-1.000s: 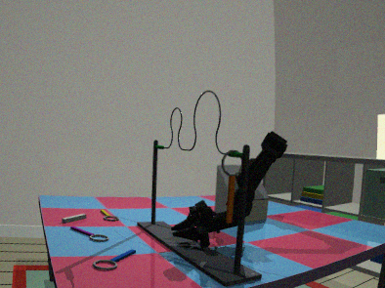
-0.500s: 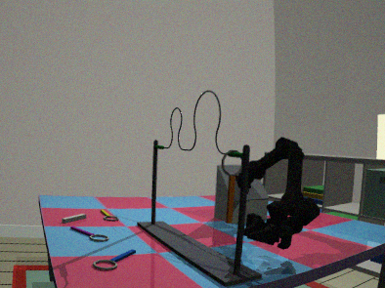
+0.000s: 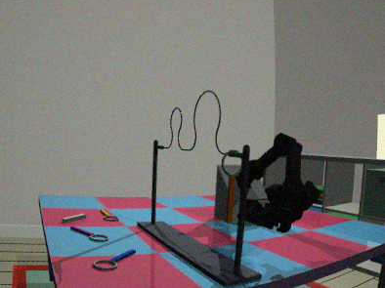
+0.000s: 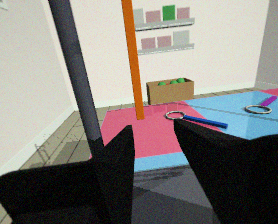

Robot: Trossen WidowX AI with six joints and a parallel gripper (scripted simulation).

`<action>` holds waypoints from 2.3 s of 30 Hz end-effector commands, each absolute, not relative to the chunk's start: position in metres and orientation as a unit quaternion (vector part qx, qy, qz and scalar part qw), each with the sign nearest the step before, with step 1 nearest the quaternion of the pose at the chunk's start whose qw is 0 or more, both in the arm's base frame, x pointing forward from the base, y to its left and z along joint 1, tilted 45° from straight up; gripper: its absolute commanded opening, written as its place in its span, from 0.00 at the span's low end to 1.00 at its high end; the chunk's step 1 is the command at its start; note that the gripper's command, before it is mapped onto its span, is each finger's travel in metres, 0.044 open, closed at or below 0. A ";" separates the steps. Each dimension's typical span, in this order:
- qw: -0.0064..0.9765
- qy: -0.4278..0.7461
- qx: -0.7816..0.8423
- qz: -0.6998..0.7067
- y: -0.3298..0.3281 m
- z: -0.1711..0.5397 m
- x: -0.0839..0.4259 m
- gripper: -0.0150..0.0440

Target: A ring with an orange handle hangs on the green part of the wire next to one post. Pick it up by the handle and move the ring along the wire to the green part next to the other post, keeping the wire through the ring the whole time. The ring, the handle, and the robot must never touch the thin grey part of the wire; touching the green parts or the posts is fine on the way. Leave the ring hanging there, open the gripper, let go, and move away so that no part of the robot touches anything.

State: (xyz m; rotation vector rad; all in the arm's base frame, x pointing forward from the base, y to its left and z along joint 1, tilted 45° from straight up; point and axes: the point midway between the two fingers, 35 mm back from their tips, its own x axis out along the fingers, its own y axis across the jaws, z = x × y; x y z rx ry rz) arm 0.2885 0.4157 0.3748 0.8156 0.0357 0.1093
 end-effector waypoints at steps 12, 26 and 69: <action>0.914 0.017 0.401 0.062 0.416 0.390 0.301 0.53; 0.914 0.016 0.401 0.062 0.420 0.391 0.323 0.53; 0.914 0.015 0.400 0.063 0.422 0.391 0.363 0.53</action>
